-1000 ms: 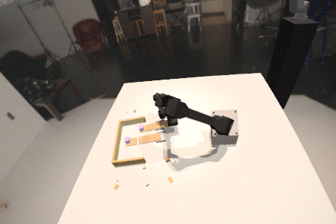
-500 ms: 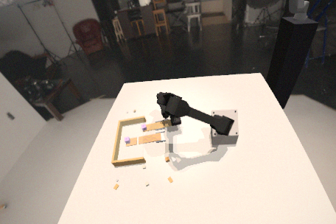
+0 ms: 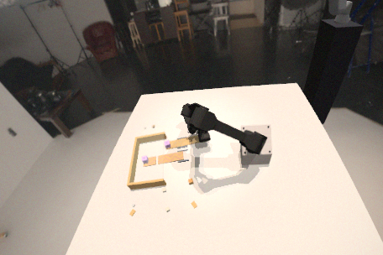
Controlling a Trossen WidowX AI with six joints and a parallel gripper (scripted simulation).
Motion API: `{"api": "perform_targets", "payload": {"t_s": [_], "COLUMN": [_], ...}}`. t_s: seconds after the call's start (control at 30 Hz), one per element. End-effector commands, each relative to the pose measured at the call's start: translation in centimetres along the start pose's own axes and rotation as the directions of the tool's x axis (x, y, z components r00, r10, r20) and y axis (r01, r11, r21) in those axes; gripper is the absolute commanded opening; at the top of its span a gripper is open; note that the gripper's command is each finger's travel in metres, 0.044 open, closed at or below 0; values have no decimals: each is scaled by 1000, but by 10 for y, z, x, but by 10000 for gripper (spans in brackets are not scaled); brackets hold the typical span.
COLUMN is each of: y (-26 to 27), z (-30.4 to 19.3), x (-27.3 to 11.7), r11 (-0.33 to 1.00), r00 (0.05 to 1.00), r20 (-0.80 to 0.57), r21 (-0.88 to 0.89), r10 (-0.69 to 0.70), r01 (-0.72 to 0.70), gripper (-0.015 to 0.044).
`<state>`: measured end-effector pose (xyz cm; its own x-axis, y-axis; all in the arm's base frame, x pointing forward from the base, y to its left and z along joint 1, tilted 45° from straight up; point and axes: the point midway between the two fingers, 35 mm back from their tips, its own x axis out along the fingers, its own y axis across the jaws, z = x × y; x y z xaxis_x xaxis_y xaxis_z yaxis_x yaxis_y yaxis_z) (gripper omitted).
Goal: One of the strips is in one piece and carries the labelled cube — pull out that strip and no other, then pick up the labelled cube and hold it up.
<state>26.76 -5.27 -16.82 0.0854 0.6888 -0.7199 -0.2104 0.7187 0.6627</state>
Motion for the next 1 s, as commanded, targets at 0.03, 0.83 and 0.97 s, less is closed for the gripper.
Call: {"api": "perform_targets", "payload": {"t_s": [0.03, 0.83, 0.97], "y": [6, 7, 7], "z": [-17, -43, -43], "x": [6, 5, 5], "r11": [1000, 1000, 1000], "r00": [999, 999, 999], "r20": [-33, -34, -34], "r21": [9, 10, 10], "r10": [11, 10, 10], "r01": [-11, -10, -10], "gripper": [0, 0, 0]}}
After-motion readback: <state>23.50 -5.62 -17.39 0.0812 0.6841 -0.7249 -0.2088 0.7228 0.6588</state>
